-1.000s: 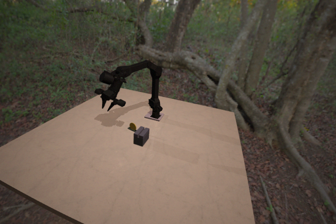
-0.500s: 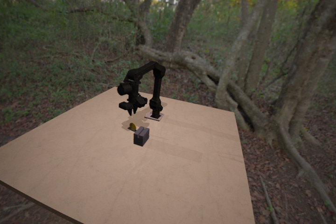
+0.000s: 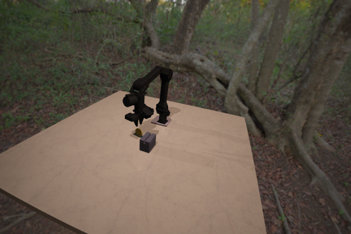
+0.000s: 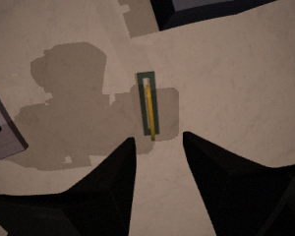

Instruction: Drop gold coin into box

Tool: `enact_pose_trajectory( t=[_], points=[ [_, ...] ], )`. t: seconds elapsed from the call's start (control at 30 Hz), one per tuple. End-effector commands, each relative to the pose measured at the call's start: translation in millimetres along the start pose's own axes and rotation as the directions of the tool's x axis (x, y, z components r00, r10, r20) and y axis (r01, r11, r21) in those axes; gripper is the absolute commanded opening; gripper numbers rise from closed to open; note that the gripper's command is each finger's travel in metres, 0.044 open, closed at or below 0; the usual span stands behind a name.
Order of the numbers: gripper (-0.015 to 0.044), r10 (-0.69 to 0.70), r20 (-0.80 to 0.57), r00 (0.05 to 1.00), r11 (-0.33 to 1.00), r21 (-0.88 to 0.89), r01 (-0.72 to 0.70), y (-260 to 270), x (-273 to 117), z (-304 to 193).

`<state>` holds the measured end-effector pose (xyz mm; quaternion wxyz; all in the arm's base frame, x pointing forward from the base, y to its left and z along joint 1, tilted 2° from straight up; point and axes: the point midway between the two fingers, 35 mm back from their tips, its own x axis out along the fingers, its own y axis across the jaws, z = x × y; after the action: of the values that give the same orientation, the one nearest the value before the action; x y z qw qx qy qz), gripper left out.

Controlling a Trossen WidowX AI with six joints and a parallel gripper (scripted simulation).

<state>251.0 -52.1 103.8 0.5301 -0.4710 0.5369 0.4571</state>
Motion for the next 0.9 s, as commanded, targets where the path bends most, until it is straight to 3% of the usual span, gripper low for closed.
enact_pose_trajectory(
  t=[0.0, 0.87],
  points=[
    [0.0161, 0.008, 0.003, 1.000, 1.000, -0.004, -0.008, 2.3, 9.1, 0.0],
    [0.0161, 0.008, 0.003, 1.000, 1.000, -0.004, -0.008, 1.1, 48.7, -0.5]
  ],
)
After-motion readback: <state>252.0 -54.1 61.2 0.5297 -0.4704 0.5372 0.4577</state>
